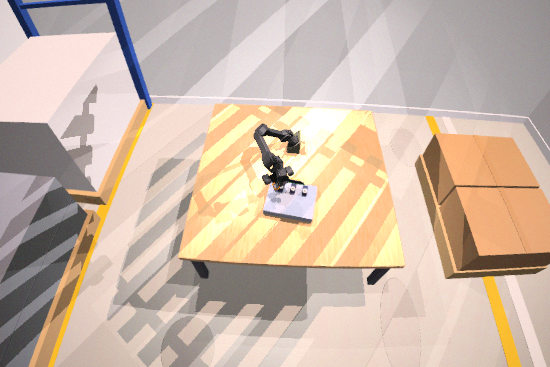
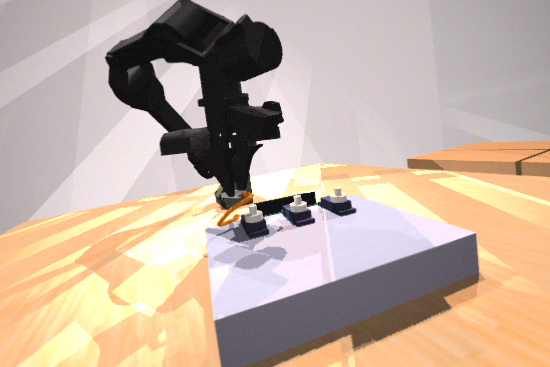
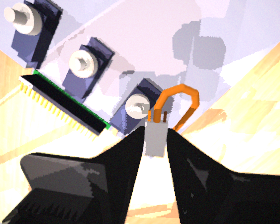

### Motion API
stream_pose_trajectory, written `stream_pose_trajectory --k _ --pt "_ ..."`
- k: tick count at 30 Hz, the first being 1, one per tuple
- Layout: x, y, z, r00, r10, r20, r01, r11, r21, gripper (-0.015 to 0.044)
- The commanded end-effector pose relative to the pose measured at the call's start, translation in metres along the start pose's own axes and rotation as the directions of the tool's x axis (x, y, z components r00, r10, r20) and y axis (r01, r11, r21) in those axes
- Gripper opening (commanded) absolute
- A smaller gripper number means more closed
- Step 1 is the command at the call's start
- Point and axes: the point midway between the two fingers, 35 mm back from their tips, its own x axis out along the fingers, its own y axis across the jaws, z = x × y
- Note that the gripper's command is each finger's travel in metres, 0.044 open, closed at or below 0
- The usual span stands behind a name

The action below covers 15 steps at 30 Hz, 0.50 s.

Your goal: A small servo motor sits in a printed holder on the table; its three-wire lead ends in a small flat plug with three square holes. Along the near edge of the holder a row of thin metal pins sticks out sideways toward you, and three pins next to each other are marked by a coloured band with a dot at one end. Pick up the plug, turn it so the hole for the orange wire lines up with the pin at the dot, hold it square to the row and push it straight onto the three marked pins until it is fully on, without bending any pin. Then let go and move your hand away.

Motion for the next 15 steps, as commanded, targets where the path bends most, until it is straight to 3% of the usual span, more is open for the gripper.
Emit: stream_pose_trajectory --k 1,15 --pt "-0.002 0.014 0.003 1.0 0.005 0.006 -0.005 0.992 -0.128 0.0" --pt "-0.004 0.058 0.007 1.0 0.017 0.013 -0.006 0.818 -0.575 0.0"
